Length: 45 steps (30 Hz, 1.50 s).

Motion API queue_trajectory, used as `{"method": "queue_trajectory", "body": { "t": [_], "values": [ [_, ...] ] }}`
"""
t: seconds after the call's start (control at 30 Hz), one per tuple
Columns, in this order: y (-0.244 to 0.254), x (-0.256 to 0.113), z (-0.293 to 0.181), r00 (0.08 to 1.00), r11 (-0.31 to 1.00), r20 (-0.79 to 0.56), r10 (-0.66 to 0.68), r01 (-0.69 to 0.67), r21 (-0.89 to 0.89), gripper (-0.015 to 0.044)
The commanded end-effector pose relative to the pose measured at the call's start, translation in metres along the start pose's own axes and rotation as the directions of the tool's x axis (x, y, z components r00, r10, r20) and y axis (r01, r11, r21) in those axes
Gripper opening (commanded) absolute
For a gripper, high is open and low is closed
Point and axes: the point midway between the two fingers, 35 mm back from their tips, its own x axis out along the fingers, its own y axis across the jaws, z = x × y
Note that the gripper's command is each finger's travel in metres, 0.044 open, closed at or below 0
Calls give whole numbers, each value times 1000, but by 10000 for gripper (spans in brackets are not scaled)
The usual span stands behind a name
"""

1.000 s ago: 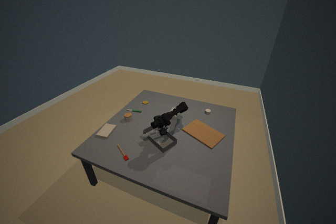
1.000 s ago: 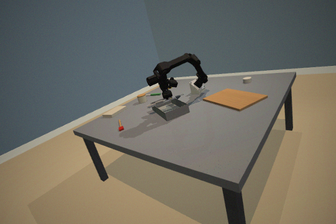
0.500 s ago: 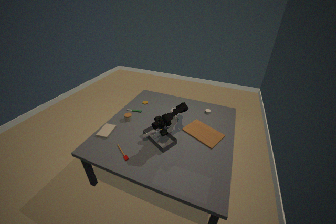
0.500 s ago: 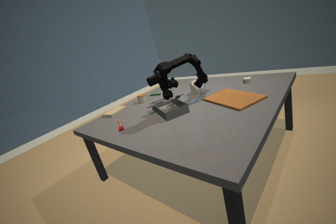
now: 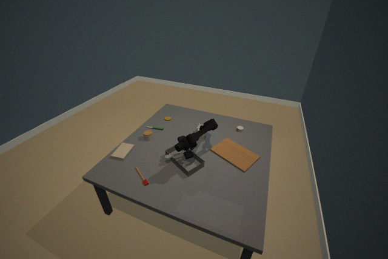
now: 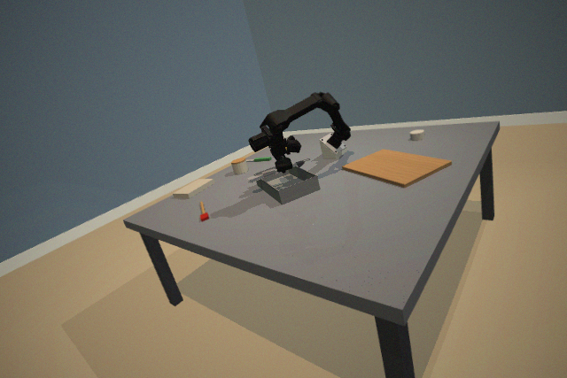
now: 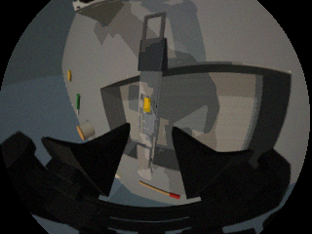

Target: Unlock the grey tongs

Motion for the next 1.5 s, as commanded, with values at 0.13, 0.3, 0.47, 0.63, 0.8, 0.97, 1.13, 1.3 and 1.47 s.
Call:
{"method": "queue_trajectory", "body": {
  "t": [0.13,0.3,0.47,0.63,0.8,0.97,1.13,1.3,1.47],
  "values": [
    [1,14,0,1000,1000,0,18,-18,4,260],
    [1,22,0,1000,1000,0,26,-26,3,260],
    [2,31,0,999,999,0,35,-35,3,260],
    [2,39,1,999,999,0,43,-43,3,260],
    [3,47,1,999,999,0,51,-51,3,260],
    [3,54,2,998,998,0,58,-58,3,260],
    [2,49,2,999,999,2,49,-49,-1,129],
    [2,49,2,999,999,2,49,-49,-1,76],
    [2,49,2,999,999,2,49,-49,-1,43]
  ]
}}
